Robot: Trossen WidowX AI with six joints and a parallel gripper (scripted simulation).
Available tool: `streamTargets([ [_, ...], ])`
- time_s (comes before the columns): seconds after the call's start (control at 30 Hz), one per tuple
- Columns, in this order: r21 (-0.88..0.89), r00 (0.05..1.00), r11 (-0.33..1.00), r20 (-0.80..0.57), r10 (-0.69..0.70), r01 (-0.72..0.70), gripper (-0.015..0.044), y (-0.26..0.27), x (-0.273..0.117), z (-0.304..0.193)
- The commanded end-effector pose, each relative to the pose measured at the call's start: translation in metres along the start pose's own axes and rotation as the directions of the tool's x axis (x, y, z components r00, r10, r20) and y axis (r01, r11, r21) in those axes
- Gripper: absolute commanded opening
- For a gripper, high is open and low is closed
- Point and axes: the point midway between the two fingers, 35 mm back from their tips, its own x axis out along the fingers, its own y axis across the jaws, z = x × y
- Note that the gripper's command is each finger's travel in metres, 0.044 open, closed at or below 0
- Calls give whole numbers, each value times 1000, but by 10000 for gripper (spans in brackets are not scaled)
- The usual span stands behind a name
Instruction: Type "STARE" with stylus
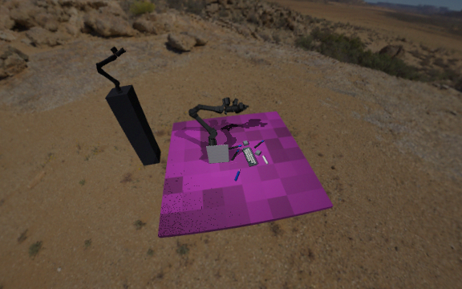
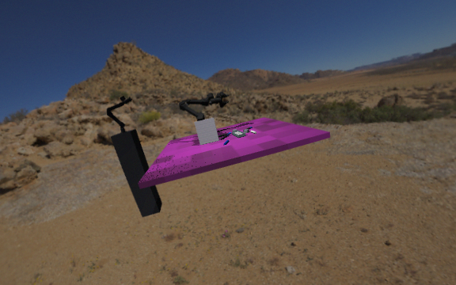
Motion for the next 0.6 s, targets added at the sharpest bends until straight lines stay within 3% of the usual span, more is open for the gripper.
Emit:
streamTargets([
  [0.0,-2,1000,1000,-11,4,-4,414,0,2,-2],
  [0.13,-16,972,997,-223,74,-80,309,5,29,-55],
  [0.27,28,875,985,-455,165,-171,204,10,48,-120],
  [0.5,243,583,935,-732,352,-259,20,19,49,-229],
  [0.57,324,485,911,-772,410,-255,0,22,42,-256],
])
